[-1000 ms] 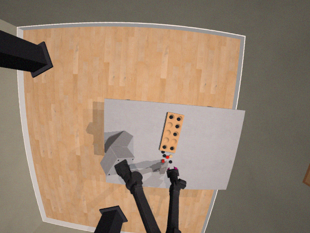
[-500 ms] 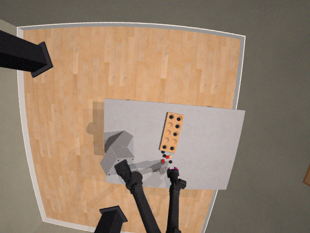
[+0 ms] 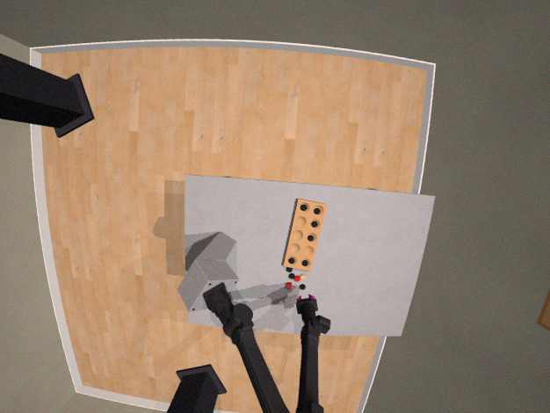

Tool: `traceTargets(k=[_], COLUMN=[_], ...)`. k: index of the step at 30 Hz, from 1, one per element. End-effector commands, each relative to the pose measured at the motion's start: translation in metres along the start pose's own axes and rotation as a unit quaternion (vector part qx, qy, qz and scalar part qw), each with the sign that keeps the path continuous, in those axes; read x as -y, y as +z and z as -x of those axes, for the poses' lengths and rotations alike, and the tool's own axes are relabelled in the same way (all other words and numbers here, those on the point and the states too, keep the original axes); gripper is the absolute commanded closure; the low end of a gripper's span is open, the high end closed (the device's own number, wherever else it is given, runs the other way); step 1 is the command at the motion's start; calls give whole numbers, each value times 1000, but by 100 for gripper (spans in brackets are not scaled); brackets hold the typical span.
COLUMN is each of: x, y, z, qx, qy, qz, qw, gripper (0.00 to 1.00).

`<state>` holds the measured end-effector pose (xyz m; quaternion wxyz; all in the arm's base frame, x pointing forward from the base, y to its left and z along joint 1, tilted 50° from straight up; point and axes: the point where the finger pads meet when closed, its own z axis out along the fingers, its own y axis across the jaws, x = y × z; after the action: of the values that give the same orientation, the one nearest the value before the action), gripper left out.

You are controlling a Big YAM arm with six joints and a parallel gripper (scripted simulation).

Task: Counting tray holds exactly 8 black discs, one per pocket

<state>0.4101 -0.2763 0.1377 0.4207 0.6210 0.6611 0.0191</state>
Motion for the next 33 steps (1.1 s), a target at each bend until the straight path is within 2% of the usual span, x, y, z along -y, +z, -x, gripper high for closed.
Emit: traceTargets(k=[1, 33], x=[-4, 0], y=[6, 48], z=[9, 8], qx=[8, 7], qy=[11, 1], qz=[5, 3], qw=[1000, 1000], gripper=[56, 56])
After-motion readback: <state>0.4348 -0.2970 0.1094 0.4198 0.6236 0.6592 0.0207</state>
